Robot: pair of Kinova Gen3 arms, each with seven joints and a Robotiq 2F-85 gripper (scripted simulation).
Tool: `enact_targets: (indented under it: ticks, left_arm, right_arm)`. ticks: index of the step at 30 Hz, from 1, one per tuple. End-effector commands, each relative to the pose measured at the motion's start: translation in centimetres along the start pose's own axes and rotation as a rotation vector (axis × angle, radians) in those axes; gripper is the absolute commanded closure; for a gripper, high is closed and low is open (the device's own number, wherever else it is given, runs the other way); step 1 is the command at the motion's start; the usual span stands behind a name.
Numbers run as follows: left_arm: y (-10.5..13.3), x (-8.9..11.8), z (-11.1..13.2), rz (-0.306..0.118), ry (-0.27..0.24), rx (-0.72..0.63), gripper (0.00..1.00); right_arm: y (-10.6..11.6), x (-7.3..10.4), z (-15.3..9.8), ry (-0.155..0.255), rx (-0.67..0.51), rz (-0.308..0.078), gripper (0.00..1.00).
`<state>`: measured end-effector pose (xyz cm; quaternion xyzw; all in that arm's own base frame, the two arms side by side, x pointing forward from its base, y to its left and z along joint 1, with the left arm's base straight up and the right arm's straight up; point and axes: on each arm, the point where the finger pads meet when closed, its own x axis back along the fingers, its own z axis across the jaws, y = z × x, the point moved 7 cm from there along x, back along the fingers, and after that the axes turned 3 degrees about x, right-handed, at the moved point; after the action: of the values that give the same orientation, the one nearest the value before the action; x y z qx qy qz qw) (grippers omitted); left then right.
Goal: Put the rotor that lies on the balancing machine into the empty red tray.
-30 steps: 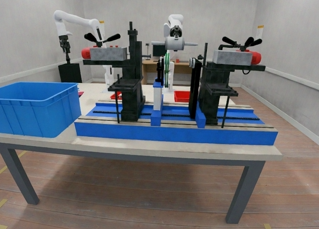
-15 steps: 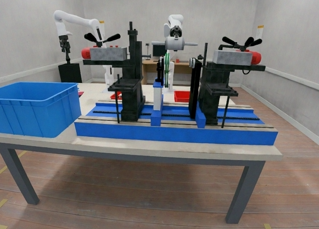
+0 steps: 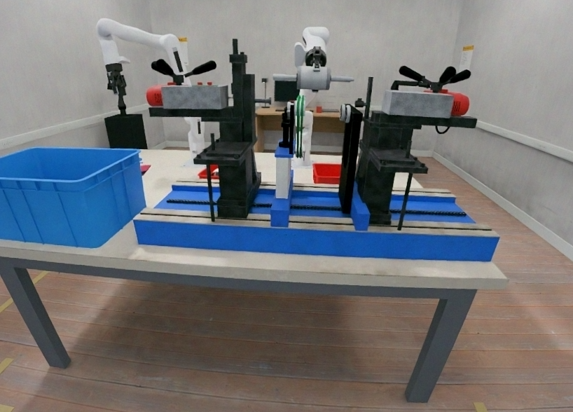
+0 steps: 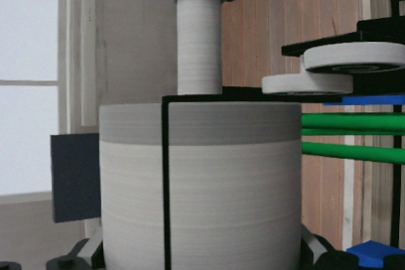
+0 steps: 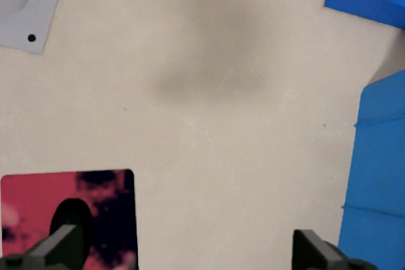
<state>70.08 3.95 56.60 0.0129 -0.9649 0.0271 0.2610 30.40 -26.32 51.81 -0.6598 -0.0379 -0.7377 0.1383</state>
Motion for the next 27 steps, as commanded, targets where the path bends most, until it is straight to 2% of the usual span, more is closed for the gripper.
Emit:
enact_targets:
  ticks: [1,15,27]
  left_arm:
    - [0.0,0.6,-0.1,0.000,-0.007,-0.001,0.903]
    - [0.0,3.0,1.3,0.000,-0.007,-0.001,0.903]
    - [0.1,5.9,3.0,0.000,-0.007,-0.001,0.903]
  right_arm:
    - [0.0,0.1,0.0,0.001,0.000,-0.002,0.002]
    - [0.0,0.1,0.0,0.001,0.000,-0.002,0.002]
    - [0.0,0.1,0.0,0.001,0.000,-0.002,0.002]
